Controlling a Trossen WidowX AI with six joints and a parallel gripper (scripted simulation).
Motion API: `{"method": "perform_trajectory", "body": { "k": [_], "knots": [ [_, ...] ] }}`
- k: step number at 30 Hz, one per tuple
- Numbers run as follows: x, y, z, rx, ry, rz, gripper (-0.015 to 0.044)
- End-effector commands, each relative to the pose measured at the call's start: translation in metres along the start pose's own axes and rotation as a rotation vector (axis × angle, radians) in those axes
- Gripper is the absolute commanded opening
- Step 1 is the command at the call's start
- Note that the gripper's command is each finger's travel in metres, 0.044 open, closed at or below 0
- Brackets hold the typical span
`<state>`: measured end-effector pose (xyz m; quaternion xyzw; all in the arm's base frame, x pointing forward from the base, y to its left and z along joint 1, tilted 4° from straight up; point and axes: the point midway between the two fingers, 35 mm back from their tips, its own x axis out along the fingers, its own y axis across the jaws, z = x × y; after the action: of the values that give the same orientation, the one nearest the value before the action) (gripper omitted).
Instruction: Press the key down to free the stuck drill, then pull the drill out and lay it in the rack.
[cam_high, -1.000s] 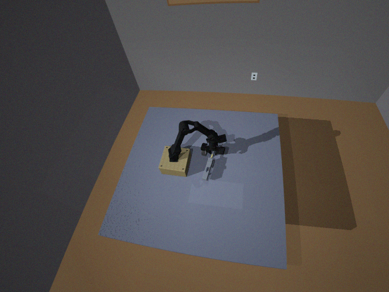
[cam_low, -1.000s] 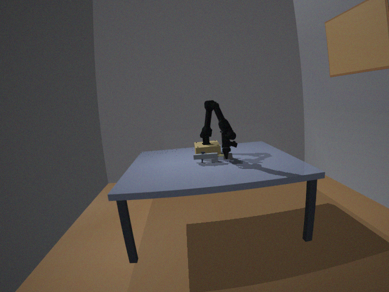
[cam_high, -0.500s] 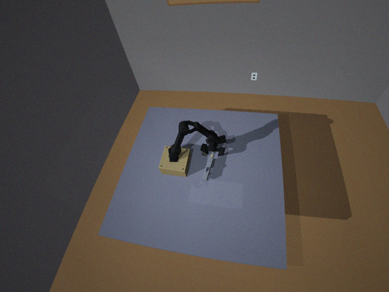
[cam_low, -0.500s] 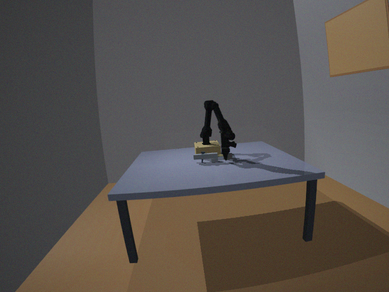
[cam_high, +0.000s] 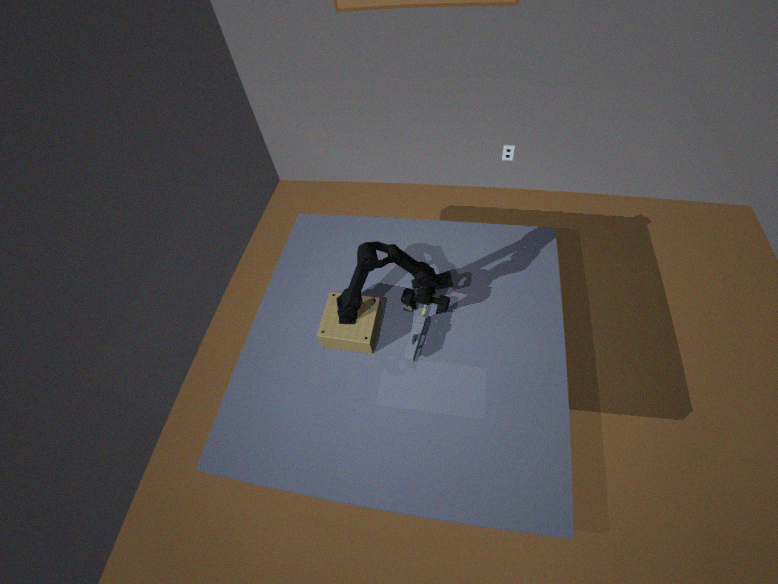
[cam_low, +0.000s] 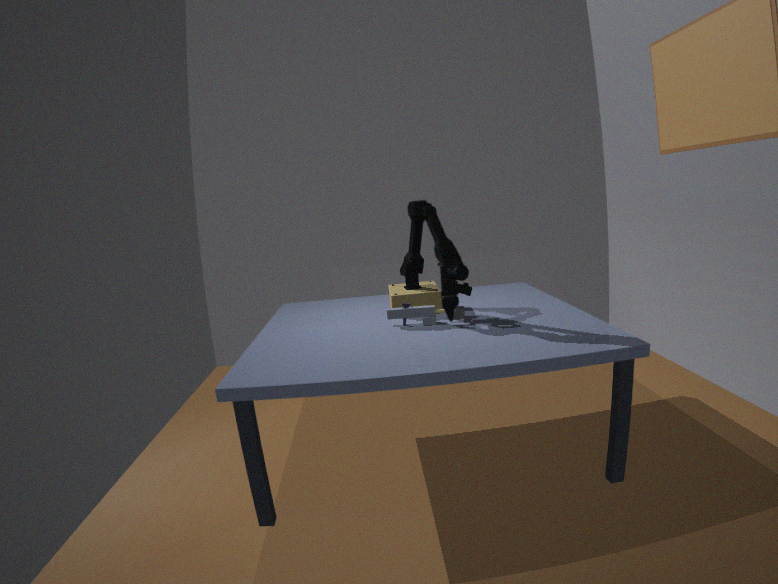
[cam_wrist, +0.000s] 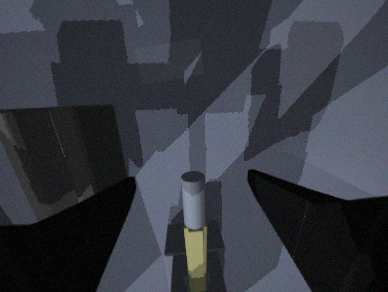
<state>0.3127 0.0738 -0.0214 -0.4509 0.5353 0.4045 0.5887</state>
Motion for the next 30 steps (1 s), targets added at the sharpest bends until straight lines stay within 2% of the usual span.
{"method": "perform_trajectory", "body": {
  "k": [1,20,30],
  "knots": [
    [0.001,0.0002,-0.0031,-0.004,0.003,0.001,0.044],
    [0.0024,0.0004,-0.0077,-0.004,0.003,0.001,0.044],
    [0.0016,-0.0005,-0.0049,0.0,-0.001,-0.001,0.0177]
  ]
}}
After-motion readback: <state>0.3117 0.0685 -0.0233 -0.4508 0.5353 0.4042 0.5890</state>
